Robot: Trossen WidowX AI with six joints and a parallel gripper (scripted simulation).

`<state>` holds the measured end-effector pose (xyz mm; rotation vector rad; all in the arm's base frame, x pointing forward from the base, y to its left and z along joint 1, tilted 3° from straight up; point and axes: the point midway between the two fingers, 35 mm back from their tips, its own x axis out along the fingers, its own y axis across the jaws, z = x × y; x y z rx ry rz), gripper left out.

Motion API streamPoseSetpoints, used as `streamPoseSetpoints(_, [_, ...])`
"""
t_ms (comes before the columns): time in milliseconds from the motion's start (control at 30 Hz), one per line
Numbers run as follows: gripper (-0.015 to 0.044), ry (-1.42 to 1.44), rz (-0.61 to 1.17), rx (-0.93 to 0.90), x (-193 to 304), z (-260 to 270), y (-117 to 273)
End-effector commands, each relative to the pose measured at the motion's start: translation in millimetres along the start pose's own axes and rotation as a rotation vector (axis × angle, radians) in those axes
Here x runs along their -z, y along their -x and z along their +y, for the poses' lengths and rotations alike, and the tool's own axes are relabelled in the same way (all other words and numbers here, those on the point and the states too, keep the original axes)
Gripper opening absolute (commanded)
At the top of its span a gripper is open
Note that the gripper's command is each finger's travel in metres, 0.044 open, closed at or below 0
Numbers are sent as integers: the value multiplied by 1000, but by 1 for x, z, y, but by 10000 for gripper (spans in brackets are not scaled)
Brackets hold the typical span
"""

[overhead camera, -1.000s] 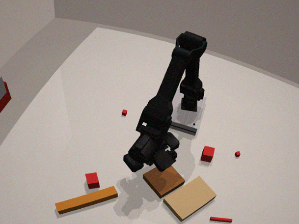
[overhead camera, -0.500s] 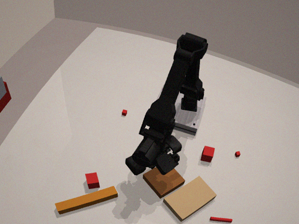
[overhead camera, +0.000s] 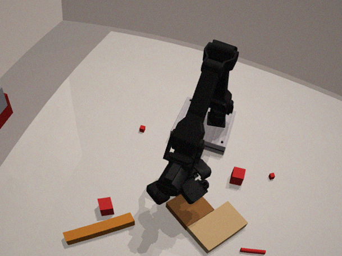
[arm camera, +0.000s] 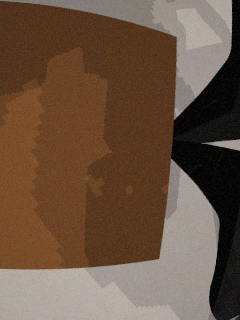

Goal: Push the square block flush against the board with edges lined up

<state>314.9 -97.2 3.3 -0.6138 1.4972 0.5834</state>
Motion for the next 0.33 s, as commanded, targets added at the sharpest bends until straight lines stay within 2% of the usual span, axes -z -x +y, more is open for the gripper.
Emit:
streamPoseSetpoints(0, [0,1,-1,-12,-6,1,-3])
streamPoseSetpoints(300, [0,1,0,-12,2,0,-4])
